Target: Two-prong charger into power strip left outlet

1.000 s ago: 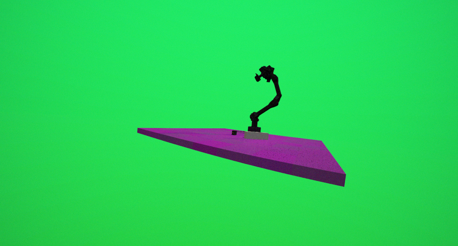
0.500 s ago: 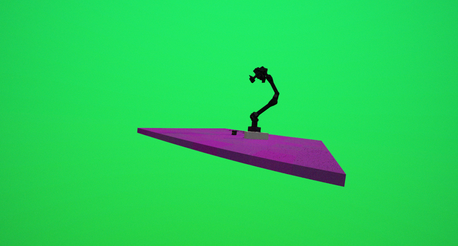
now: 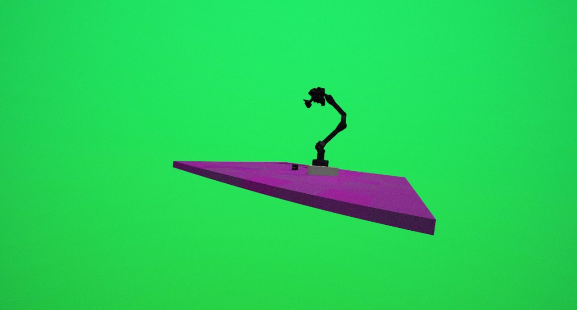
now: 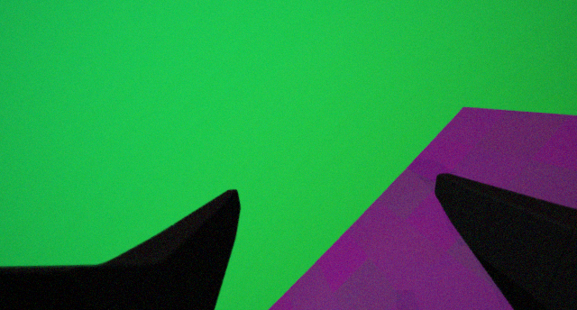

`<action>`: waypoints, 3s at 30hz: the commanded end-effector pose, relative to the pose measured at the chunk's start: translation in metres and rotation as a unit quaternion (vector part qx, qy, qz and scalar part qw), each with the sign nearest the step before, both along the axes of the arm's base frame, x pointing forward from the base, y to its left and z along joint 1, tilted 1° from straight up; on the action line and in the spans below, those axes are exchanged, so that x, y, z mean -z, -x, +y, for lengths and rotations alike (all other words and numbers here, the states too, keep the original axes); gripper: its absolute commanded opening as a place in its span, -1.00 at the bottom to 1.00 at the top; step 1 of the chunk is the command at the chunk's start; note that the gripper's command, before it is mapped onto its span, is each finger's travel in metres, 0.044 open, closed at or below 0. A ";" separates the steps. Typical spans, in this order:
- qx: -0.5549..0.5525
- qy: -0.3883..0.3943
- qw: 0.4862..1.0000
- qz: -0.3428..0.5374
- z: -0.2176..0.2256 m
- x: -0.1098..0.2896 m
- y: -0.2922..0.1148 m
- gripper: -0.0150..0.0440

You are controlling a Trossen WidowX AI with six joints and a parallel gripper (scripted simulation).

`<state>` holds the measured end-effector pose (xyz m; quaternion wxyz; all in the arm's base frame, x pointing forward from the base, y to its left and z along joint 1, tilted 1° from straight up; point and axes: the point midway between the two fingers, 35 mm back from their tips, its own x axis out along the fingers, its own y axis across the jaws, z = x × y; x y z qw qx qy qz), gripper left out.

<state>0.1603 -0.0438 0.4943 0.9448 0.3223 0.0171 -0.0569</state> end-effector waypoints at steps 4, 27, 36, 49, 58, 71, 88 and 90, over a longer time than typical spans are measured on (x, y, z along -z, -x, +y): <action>0.007 -0.027 0.999 0.019 -0.027 0.014 -0.014 1.00; -0.015 -0.004 0.980 0.198 -0.100 0.137 -0.087 1.00; -0.051 0.032 0.954 0.294 -0.105 0.205 -0.112 1.00; -0.132 0.107 0.885 0.434 -0.091 0.305 -0.130 1.00; -0.196 0.156 0.826 0.506 -0.070 0.359 -0.129 1.00; -0.294 0.234 0.714 0.591 -0.038 0.427 -0.112 1.00; -0.366 0.295 0.611 0.636 -0.021 0.473 -0.087 1.00; -0.366 0.295 0.611 0.637 -0.022 0.476 -0.087 1.00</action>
